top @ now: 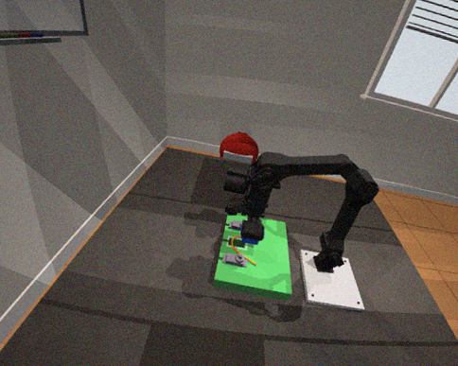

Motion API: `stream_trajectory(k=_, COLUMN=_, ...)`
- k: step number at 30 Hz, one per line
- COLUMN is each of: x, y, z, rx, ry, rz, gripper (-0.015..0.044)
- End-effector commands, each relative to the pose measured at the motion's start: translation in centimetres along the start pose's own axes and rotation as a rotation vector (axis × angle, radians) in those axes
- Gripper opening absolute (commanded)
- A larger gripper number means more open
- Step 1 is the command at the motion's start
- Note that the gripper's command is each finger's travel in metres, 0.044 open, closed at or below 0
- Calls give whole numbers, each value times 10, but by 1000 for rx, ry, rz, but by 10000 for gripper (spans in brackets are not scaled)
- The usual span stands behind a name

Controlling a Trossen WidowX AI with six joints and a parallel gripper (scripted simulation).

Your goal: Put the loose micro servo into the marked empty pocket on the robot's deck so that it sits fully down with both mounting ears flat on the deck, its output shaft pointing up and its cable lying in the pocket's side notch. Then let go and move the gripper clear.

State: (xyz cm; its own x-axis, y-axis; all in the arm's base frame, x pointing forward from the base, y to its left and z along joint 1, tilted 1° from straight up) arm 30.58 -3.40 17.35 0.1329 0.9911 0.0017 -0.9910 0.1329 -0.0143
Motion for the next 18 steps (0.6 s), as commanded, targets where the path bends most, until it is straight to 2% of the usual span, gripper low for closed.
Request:
stream_trajectory(k=1, x=1, y=-13, z=2, rx=-5, ry=-1, rz=-5, gripper=0)
stream_trajectory(k=9, x=1, y=-39, z=2, rx=-7, ry=-1, rz=-5, gripper=0)
stream_trajectory(k=18, x=2, y=-39, z=-6, rx=-7, ry=-1, rz=-5, gripper=0)
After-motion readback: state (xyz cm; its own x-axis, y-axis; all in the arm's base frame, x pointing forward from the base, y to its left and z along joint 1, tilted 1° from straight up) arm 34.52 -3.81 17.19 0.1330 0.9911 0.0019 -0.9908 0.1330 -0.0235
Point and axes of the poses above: the point midway between the two fingers, 35 mm back from their tips, its own z axis back along the fingers, its own x axis across the jaws, y = z × x, the point moved 3 cm from there along z, back along the fingers, and after that the axes turned 2 degrees about -z, right-handed, at the moved point
